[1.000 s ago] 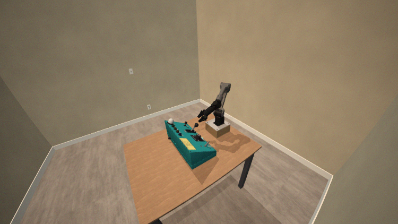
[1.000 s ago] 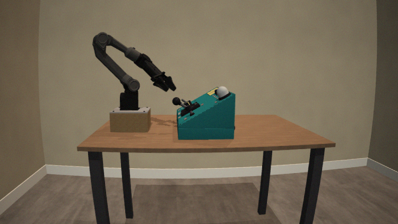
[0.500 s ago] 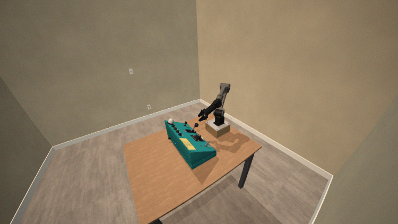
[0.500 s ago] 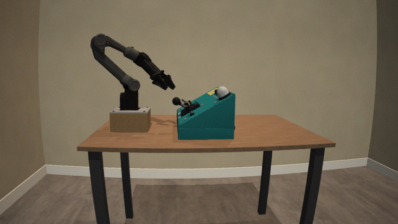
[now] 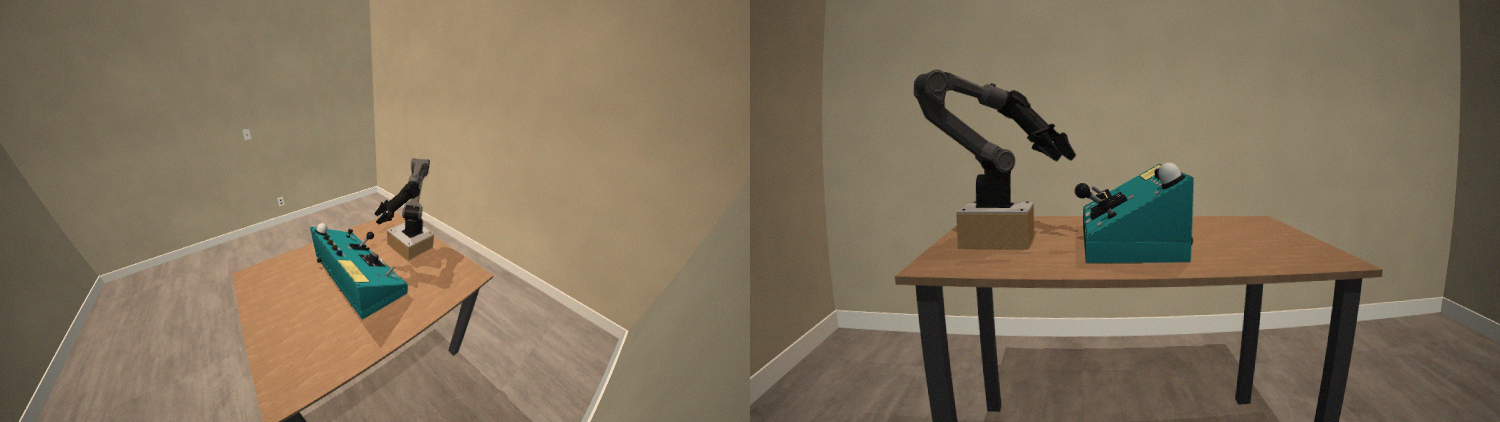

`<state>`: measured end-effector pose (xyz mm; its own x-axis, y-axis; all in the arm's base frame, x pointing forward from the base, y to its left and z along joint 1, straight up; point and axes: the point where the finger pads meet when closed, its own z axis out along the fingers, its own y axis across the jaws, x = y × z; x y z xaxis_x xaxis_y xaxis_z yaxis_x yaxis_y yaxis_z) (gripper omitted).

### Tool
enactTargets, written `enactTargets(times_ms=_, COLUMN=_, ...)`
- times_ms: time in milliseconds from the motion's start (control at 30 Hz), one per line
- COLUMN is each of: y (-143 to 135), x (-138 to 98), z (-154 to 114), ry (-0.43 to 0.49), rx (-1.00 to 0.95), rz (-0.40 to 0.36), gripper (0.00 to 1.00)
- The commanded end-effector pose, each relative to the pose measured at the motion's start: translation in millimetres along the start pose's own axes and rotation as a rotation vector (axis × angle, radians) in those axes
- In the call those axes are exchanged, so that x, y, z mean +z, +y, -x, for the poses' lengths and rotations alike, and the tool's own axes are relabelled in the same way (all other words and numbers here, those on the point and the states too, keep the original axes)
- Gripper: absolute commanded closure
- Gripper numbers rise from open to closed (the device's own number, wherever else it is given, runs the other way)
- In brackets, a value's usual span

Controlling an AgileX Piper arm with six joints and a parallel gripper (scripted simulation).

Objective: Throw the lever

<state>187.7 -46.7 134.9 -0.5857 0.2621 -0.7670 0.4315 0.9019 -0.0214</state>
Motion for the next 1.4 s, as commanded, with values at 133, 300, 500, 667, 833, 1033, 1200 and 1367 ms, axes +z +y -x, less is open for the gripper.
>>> enactTargets(times_ms=133, y=-1.9, x=-7.9, z=3.6, ry=0.0, rx=0.0, rz=0.001, gripper=0.0)
enactTargets(times_ms=300, y=-2.7, x=-10.6, z=4.7, ry=0.0, rx=0.0, rz=0.001, gripper=0.0)
enactTargets(times_ms=500, y=-3.4, x=-13.2, z=5.8, ry=0.0, rx=0.0, rz=0.001, gripper=0.0)
enactTargets(times_ms=667, y=-3.5, x=-13.4, z=5.9, ry=0.0, rx=0.0, rz=0.001, gripper=0.0)
enactTargets(times_ms=833, y=-3.1, x=-13.5, z=5.3, ry=0.005, rx=-0.004, rz=0.001, gripper=0.0)
enactTargets(times_ms=1033, y=2.3, x=-14.2, z=-0.3, ry=0.065, rx=-0.053, rz=0.006, gripper=0.0)
enactTargets(times_ms=1200, y=16.0, x=-15.4, z=-7.3, ry=0.166, rx=-0.135, rz=0.038, gripper=0.0)
enactTargets(times_ms=1367, y=29.5, x=-15.5, z=-7.9, ry=0.23, rx=-0.187, rz=0.084, gripper=0.0)
